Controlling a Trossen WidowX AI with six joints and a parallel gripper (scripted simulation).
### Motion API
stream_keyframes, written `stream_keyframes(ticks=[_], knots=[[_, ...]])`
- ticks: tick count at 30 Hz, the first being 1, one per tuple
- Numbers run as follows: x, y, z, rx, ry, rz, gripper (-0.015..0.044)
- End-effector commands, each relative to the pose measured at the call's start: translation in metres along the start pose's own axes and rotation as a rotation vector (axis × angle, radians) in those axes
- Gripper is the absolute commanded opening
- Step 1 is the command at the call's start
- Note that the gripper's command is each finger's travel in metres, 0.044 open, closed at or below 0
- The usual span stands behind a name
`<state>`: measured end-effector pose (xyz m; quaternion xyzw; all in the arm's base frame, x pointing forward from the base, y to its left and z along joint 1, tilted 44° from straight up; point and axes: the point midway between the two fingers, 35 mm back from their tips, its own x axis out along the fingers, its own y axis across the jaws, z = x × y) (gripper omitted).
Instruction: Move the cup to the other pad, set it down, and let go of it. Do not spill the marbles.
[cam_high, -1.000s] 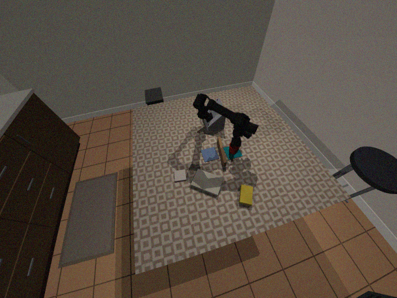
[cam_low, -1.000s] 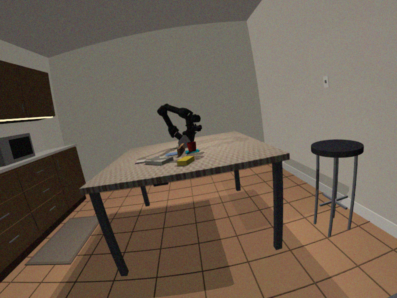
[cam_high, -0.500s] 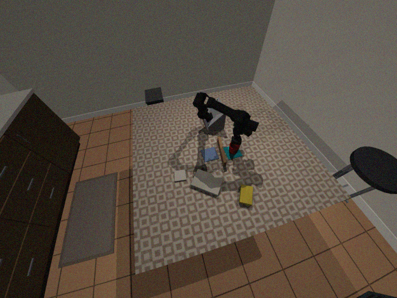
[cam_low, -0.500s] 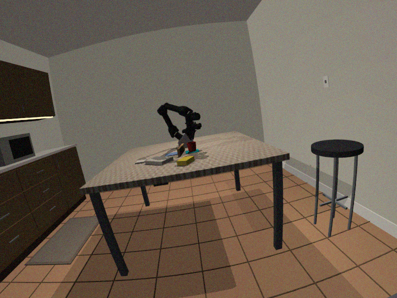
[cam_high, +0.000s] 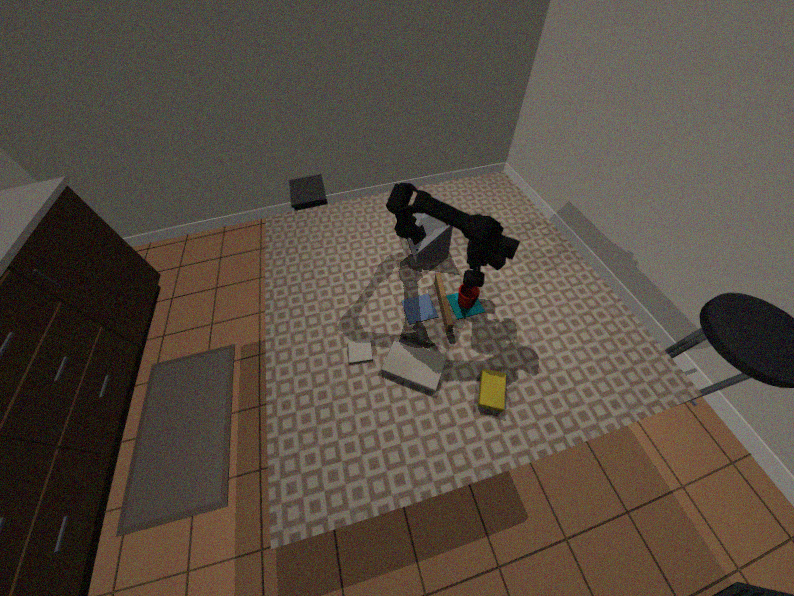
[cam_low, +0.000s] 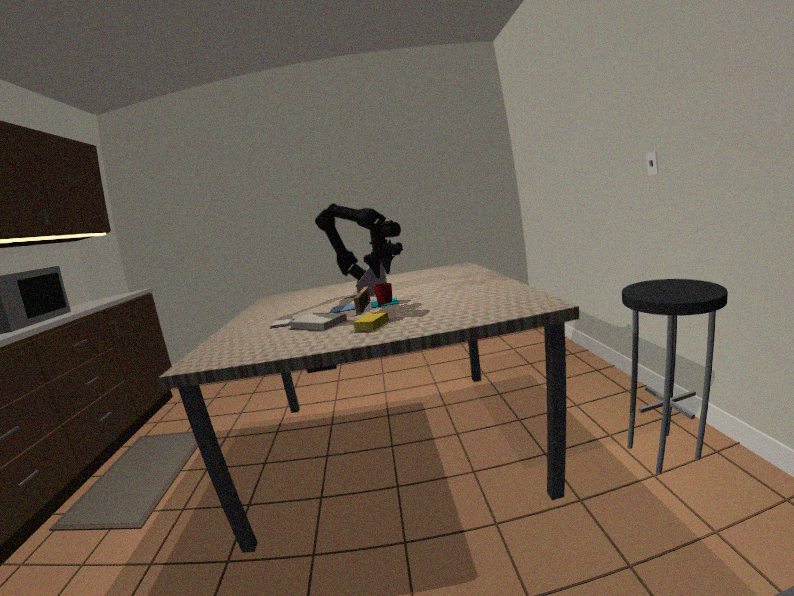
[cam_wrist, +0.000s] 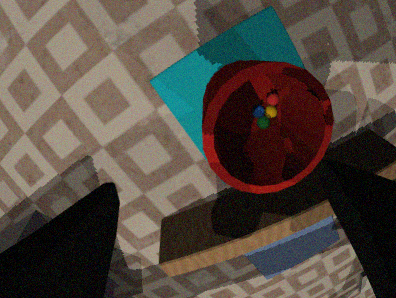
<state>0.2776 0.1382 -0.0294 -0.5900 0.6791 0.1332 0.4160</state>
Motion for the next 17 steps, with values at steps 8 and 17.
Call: stream_keyframes(ticks=[8,17], knots=[[-0.046,0.000,0.000,0.018,-0.019,0.003,0.0440],[-0.044,0.001,-0.001,0.008,-0.012,-0.001,0.0440]])
